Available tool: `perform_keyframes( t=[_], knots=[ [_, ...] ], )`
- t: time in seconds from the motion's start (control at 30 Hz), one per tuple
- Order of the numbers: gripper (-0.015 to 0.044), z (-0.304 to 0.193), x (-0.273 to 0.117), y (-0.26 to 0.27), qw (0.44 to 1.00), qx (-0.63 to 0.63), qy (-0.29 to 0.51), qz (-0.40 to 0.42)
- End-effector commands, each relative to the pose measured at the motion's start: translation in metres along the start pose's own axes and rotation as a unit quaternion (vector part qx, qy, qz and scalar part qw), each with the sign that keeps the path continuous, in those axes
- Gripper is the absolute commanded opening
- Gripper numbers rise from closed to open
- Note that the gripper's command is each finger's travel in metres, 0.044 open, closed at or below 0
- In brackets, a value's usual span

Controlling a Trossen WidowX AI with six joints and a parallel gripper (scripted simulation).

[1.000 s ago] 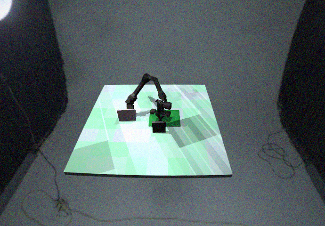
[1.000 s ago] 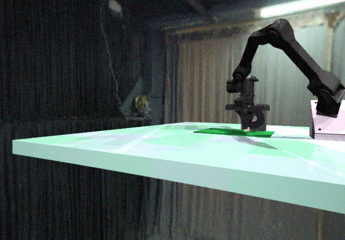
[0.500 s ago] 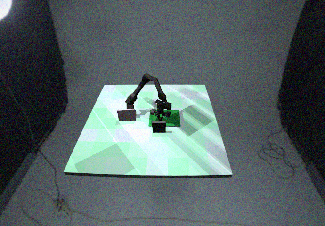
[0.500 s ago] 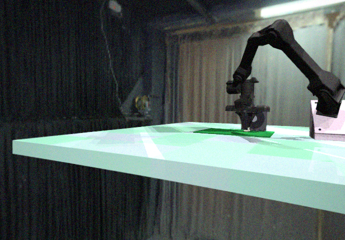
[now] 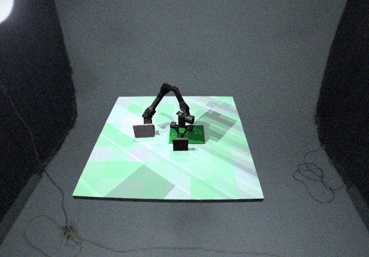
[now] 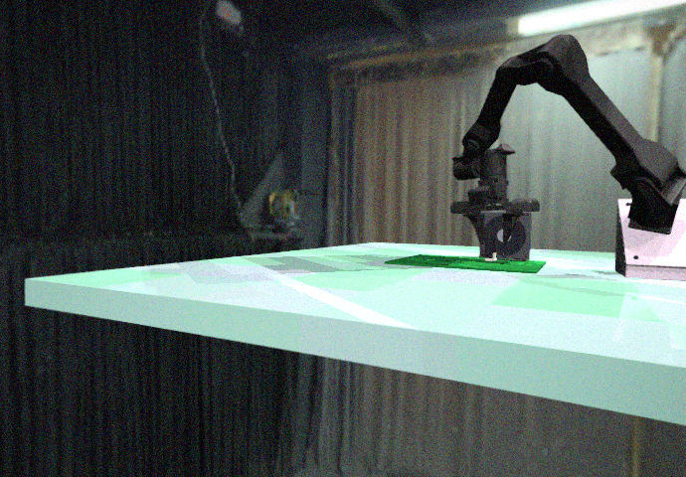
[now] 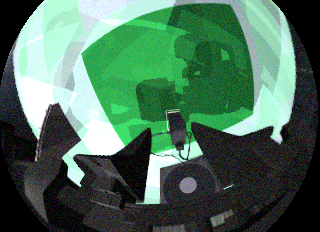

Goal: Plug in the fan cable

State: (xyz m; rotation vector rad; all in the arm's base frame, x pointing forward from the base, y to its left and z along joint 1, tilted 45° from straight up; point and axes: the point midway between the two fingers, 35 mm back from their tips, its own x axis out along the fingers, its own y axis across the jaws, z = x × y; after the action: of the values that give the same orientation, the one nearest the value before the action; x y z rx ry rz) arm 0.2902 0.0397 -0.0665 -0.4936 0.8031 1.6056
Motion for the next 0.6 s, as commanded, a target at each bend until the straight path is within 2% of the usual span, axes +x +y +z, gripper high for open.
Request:
perform_keyframes(
  t=[0.0,0.17,0.43,0.57],
  knots=[
    [0.0260,0.001,-0.033,-0.005,1.000,-0.006,0.003,-0.015],
    [0.0260,0.003,-0.033,-0.006,1.000,-0.006,0.003,-0.015],
    [0.0260,0.115,-0.033,-0.023,1.000,-0.007,0.001,-0.015],
    [0.0260,0.120,-0.033,-0.023,1.000,-0.007,0.000,-0.015]
  ],
)
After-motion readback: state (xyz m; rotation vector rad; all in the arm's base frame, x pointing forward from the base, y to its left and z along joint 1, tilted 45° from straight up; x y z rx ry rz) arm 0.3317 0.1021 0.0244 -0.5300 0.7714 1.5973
